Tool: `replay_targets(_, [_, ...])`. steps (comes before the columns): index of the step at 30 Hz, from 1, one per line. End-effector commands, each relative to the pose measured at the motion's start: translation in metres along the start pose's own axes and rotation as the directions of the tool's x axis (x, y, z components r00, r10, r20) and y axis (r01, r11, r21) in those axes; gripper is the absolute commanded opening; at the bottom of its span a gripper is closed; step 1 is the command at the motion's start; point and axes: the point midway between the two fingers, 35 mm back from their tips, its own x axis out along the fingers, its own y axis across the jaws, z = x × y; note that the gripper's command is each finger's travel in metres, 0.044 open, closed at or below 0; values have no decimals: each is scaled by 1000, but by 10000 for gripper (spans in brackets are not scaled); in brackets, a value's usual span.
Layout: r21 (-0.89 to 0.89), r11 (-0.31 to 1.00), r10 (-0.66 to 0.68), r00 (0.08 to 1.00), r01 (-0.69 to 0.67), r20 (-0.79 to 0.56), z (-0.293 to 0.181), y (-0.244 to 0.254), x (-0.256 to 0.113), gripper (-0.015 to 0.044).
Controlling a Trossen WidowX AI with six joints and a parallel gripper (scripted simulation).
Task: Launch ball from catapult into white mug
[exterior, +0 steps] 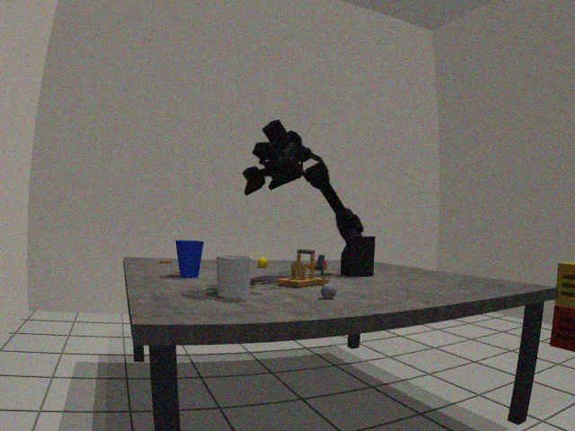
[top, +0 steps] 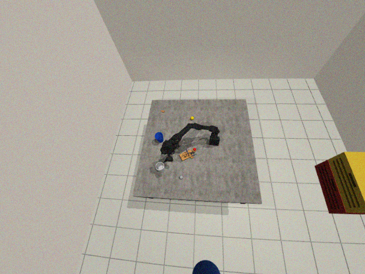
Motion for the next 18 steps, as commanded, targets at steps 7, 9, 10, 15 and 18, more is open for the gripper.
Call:
replay_targets(7, [1, 1000, -5, 1000, 5, 12, 4, -1, -2, 387])
replay_targets(9, [1, 1000, -5, 1000, 5, 12, 4, -1, -2, 335])
replay_targets(10, [1, 1000, -5, 1000, 5, 12, 4, -1, -2, 309])
replay_targets(15, [1, 1000, -5, 1000, 5, 12, 4, -1, -2, 177])
replay_targets(18, [1, 1000, -5, 1000, 5, 12, 4, -1, -2, 99])
